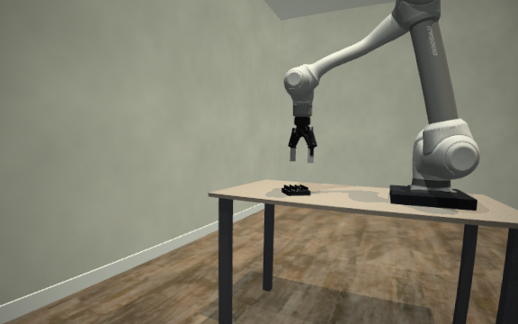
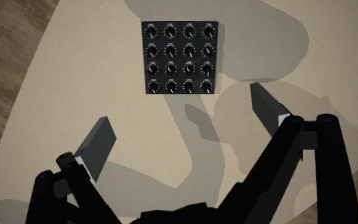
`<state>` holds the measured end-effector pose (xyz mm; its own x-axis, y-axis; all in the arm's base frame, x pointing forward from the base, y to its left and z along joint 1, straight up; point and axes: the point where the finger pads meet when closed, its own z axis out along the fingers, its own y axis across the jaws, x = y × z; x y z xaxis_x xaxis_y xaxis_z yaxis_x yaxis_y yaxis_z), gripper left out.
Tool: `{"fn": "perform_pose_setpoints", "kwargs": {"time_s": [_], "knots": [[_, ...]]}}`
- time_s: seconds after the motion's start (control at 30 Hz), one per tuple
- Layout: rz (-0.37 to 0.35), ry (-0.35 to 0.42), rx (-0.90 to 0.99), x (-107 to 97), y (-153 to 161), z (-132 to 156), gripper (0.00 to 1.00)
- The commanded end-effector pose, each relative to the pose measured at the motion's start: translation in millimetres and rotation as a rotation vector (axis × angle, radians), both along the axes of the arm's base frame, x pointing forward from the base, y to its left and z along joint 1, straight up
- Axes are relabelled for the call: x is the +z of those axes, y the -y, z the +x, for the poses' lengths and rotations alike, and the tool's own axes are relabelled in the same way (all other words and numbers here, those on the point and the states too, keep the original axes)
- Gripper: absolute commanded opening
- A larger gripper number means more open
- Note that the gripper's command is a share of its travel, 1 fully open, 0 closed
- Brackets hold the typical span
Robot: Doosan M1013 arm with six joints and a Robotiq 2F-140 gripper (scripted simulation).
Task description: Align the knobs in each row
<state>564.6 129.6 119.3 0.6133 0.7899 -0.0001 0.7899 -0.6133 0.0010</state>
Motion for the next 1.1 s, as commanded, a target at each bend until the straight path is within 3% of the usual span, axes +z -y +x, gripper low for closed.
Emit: {"fn": "perform_pose_setpoints", "kwargs": {"time_s": [0.0, 1.07], "knots": [[0.0, 0.0, 0.0, 0, 1, -1, 1.0], [0.0, 0.0, 0.0, 0, 31, -38, 1.0]]}}
